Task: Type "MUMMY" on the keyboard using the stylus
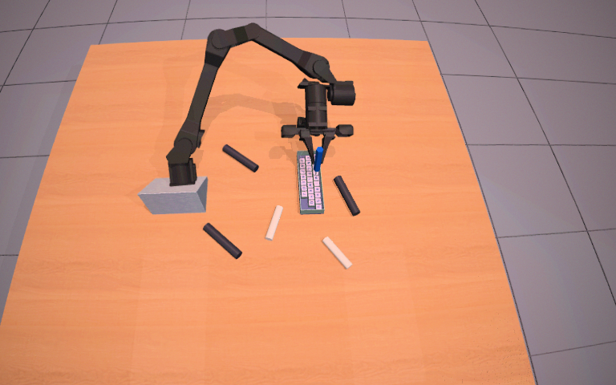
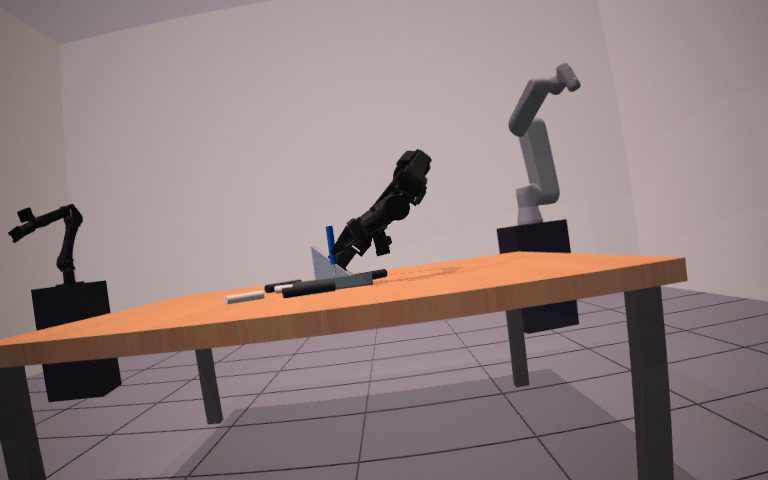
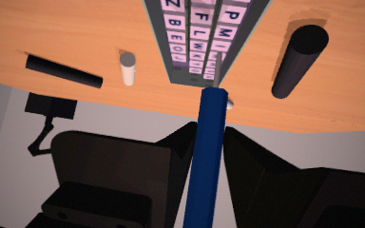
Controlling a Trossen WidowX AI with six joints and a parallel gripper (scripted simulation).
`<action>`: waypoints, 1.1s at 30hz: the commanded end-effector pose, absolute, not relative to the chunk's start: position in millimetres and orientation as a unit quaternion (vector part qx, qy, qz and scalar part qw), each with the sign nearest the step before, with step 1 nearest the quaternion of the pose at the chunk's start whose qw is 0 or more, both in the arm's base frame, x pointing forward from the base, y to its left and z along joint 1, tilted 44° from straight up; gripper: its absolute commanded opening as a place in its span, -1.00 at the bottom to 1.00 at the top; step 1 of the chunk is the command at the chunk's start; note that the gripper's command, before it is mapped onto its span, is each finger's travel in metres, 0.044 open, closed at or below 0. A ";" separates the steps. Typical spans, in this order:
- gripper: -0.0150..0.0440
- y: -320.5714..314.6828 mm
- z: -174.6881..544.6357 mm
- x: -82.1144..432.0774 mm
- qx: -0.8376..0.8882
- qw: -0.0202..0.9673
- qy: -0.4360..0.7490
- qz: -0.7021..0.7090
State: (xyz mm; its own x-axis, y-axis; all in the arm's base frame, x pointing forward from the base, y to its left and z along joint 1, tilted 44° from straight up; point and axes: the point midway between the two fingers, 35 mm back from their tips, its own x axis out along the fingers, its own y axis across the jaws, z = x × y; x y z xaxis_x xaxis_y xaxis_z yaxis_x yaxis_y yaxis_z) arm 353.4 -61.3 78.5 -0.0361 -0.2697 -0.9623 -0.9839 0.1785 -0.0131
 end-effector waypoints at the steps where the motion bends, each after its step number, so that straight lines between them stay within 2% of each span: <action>1: -0.49 -62.2 78.5 353.4 -0.513 0.468 0.611 0.380; 3: -0.49 -62.2 78.5 353.4 -0.513 0.468 0.611 0.380; 6: -0.22 -62.9 78.4 355.6 -0.513 0.468 0.611 0.380; 33: -0.22 -62.4 77.5 356.5 -0.513 0.468 0.611 0.380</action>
